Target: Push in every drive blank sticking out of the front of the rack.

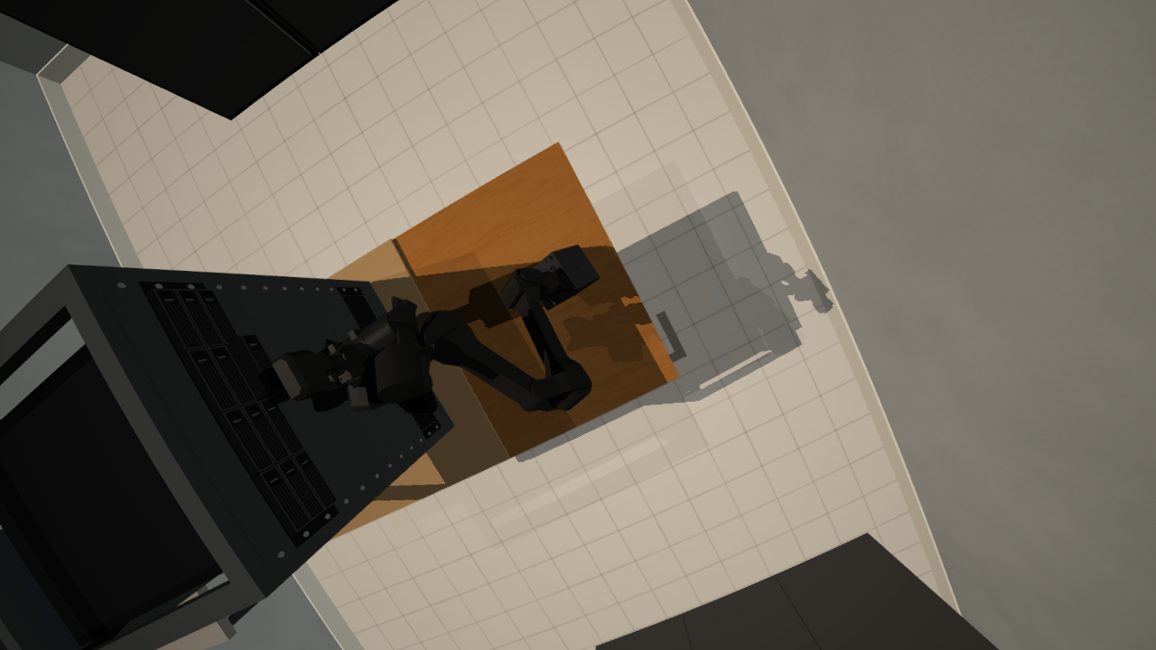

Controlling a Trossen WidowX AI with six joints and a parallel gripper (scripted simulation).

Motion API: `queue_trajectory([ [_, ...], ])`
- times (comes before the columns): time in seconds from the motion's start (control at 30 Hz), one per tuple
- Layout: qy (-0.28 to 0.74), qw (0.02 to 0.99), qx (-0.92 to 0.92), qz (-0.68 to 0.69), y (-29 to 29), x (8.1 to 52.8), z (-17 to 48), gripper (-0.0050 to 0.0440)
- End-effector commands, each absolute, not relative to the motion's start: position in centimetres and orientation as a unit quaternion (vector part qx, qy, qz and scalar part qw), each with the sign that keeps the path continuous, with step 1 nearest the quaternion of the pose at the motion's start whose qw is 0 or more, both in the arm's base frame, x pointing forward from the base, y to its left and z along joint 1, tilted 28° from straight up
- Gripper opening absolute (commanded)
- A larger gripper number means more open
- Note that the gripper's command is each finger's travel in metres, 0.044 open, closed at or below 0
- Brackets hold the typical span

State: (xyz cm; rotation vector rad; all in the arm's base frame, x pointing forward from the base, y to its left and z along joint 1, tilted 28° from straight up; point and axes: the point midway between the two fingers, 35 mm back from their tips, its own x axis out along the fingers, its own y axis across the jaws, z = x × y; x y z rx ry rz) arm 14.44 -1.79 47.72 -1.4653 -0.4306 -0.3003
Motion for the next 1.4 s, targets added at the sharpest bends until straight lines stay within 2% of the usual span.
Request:
queue_trajectory([
  [0.0, -0.199, 0.704, -0.666, -0.142, -1.0, 14.3, 48.4, -0.0050],
  [1.37, -0.201, 0.705, -0.665, -0.144, 0.5, 14.3, 48.9, -0.0050],
])
